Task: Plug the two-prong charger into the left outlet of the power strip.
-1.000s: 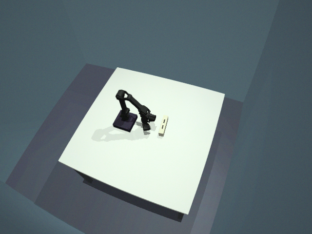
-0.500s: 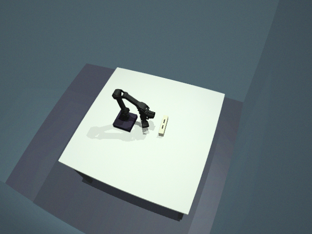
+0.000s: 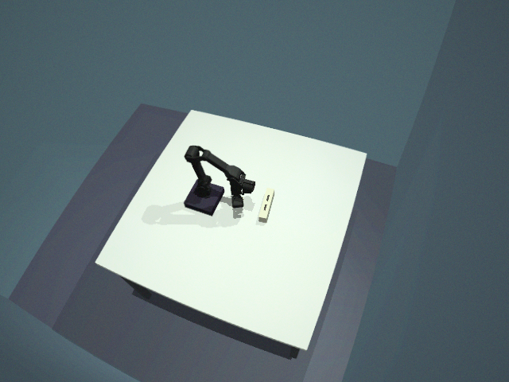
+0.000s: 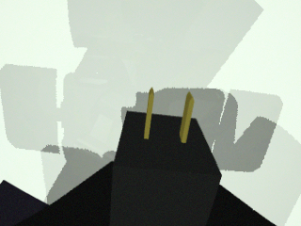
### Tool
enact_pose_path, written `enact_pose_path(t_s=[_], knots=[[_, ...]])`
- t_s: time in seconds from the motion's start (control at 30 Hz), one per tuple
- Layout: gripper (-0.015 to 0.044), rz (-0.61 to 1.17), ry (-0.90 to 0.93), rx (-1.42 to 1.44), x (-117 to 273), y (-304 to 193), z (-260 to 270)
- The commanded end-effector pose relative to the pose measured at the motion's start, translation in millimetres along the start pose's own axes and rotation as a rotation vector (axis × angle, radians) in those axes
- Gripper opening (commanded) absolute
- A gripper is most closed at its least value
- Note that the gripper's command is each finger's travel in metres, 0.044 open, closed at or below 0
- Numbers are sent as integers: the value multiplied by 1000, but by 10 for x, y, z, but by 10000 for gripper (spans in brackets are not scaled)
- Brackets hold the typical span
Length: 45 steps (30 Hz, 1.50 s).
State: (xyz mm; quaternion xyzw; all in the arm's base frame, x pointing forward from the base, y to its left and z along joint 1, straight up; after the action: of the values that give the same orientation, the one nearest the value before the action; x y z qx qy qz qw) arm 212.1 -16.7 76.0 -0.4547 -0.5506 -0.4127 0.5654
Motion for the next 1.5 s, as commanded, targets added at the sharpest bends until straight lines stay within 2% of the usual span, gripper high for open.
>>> enact_pose_path(t_s=[0.0, 0.97, 1.47], knots=[[0, -15, 4, -45, -6, 103, 28], [0, -16, 32, -337, -271, 548, 327], [0, -16, 33, -351, -262, 695, 306]])
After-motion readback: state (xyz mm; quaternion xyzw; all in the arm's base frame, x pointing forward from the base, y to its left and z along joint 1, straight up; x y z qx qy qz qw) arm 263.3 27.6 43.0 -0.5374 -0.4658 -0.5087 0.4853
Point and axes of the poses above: the point midway between the two fingers, 35 mm back from their tips, its own x axis back along the fingers, its own z axis across the jaws, y = z × x, the point moved 3 cm from there along x, back along the fingers, and after that the axes turned 8 degrees about -x, right-handed, at the moved point
